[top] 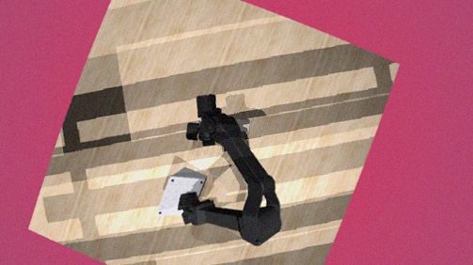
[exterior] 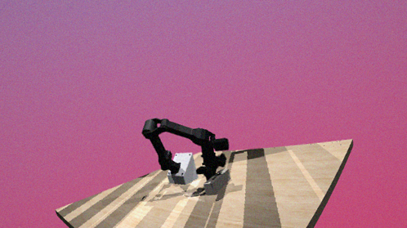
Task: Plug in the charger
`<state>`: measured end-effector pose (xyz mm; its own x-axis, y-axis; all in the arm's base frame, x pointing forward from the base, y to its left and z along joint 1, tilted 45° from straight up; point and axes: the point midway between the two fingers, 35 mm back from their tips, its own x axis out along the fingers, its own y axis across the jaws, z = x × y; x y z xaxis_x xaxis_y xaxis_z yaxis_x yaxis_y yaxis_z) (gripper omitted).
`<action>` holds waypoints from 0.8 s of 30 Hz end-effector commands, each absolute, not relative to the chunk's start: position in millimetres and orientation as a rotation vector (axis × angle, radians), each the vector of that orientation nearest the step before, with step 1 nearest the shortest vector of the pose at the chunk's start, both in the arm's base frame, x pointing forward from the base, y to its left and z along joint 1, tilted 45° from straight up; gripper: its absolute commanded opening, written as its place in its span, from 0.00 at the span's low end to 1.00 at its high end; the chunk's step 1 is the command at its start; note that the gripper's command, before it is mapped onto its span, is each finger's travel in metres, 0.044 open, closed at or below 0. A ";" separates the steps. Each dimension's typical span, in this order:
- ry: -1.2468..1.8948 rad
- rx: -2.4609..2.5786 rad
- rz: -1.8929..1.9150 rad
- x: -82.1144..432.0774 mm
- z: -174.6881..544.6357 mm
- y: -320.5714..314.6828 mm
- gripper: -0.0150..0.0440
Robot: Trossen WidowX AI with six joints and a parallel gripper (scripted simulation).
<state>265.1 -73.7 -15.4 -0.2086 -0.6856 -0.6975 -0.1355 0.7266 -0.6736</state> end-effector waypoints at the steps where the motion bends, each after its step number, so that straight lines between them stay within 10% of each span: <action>1: 1.711 -0.645 -0.575 274.2 -15.7 -73.0 0.25; 24: 1.712 -0.645 -0.575 271.9 -14.4 -72.3 0.25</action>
<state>265.8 -73.6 -14.7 -0.2092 -0.6856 -0.6973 -0.1354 0.7265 -0.6736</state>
